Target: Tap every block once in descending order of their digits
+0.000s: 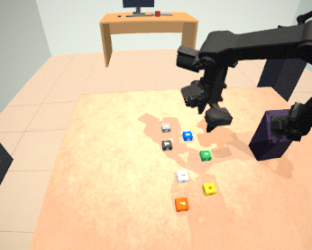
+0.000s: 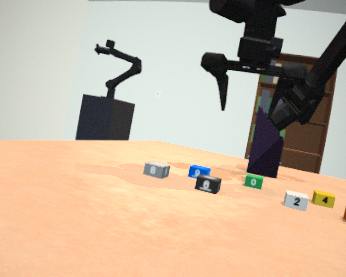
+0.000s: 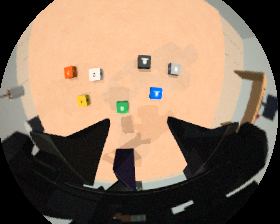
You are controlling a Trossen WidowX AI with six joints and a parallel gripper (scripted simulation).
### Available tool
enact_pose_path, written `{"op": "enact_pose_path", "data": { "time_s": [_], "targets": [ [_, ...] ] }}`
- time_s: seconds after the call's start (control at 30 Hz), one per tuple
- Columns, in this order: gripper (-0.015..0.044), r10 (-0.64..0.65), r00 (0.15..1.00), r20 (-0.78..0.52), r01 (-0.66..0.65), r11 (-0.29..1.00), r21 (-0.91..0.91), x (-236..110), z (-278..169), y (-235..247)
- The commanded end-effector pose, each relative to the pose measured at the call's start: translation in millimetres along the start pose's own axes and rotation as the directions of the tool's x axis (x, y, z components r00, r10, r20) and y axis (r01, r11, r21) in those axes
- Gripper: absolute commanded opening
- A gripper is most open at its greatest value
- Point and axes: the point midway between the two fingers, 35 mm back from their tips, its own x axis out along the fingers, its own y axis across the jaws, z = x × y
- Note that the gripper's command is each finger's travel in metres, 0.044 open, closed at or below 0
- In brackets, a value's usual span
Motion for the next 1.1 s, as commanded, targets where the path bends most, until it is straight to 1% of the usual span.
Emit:
{"op": "enact_pose_path", "data": {
  "time_s": [0.0, 0.7, 0.77, 0.93, 1.0, 1.07],
  "targets": [
    [0.04, 0.005, 1.0, 0.001, -0.005, 1.0, 0.006, 2, -15, 29],
    [0.04, 0.004, 1.0, 0.001, -0.004, 1.0, 0.006, 2, -15, 33],
    [0.04, -0.003, 1.0, 0.001, 0.003, 1.0, 0.008, 1, -5, 54],
    [0.04, 0.006, 1.0, 0.003, -0.006, 1.0, 0.006, 1, 11, 142],
    [0.04, 0.011, 1.0, 0.002, -0.011, 1.0, 0.006, 1, 11, 155],
    [0.04, 0.011, 1.0, 0.002, -0.011, 1.0, 0.006, 1, 11, 155]
  ]
}}
